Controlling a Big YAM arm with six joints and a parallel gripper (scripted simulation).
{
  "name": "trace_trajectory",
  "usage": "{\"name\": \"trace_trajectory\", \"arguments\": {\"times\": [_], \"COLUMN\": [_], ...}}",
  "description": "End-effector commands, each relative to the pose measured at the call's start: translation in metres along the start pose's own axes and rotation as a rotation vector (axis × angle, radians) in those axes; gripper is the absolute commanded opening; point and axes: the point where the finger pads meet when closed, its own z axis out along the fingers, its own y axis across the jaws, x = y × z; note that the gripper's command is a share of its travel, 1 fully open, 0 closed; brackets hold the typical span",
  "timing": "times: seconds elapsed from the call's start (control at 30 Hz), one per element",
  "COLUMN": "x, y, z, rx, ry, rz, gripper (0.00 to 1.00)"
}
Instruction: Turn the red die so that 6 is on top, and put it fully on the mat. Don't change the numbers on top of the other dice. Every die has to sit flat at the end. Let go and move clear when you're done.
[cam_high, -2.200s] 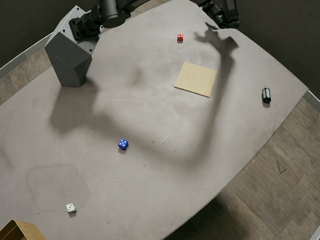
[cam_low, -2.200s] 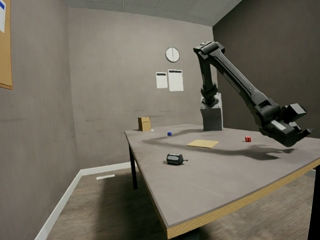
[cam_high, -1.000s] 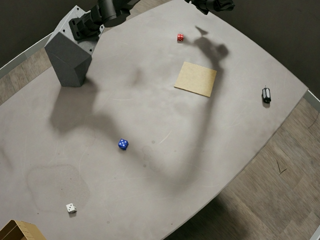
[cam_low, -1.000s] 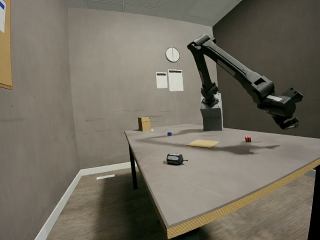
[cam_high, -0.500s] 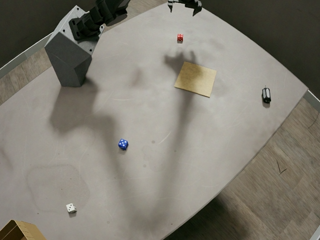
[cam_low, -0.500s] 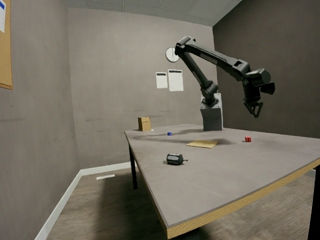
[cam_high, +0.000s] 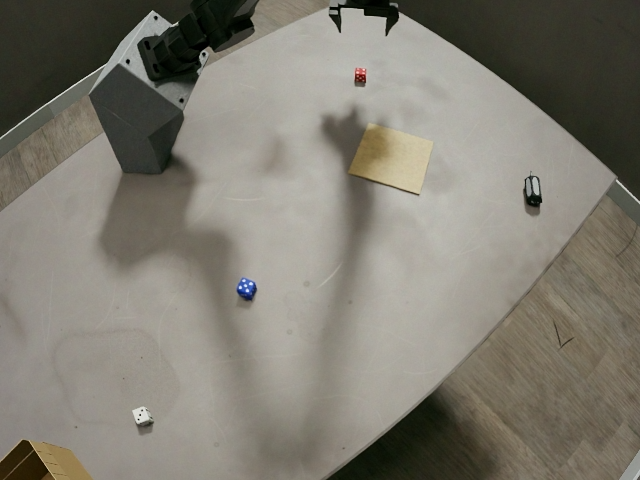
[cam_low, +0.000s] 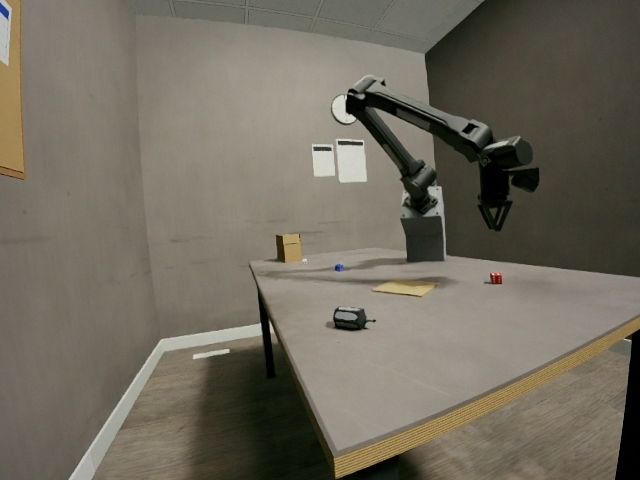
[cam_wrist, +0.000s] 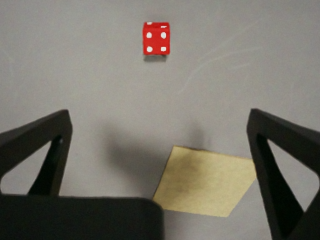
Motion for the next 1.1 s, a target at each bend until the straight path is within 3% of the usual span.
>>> {"name": "trace_trajectory", "arguments": {"times": [0.0,0.3,0.5,0.6,0.63,0.9,1.07], "x": [-0.005,-0.003,0.001,0.001,-0.005,0.000,-0.003], "y": [-0.002,-0.001,0.002,0.002,-0.008,0.003,-0.003], "z": [-0.002,0.003,0.016,0.017,0.017,0.030,0.035], "rx": [0.007,0.004,-0.003,-0.003,0.007,-0.003,0.003], "ry": [-0.008,0.000,0.011,0.011,-0.001,0.013,0.005], "rz": [0.006,0.043,0.297,0.322,0.412,0.661,0.829], "gripper": [1.00,1.00,1.00,1.00,1.00,1.00,1.00]}}
